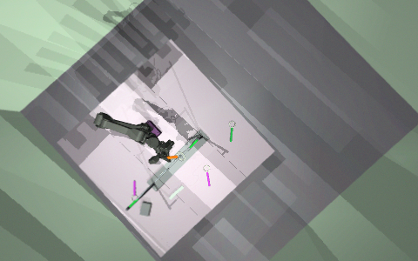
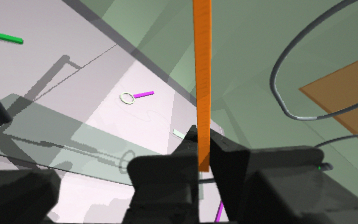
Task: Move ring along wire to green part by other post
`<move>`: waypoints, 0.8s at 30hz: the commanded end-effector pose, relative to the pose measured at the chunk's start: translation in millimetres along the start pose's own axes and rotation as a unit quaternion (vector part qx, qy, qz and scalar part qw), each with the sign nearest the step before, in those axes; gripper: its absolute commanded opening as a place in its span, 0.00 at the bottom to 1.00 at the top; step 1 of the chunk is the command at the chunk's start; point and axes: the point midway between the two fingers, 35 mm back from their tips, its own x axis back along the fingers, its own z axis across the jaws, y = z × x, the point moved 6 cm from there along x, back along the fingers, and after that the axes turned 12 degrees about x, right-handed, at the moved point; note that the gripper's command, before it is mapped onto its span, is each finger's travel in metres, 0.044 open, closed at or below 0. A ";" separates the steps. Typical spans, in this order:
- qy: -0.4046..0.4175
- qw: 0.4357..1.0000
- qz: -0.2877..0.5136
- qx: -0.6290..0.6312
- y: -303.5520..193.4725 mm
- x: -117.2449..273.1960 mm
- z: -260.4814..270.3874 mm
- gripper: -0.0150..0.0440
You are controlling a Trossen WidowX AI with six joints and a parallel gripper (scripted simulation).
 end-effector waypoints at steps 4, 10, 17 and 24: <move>0.036 0.996 -0.020 -0.079 5.0 -3.3 24.1 0.00; 0.064 0.987 -0.034 -0.145 12.3 -4.1 42.7 0.00; 0.094 0.971 -0.049 -0.216 23.3 -3.5 62.1 0.00; 0.120 0.951 -0.063 -0.278 35.8 -1.6 78.1 0.00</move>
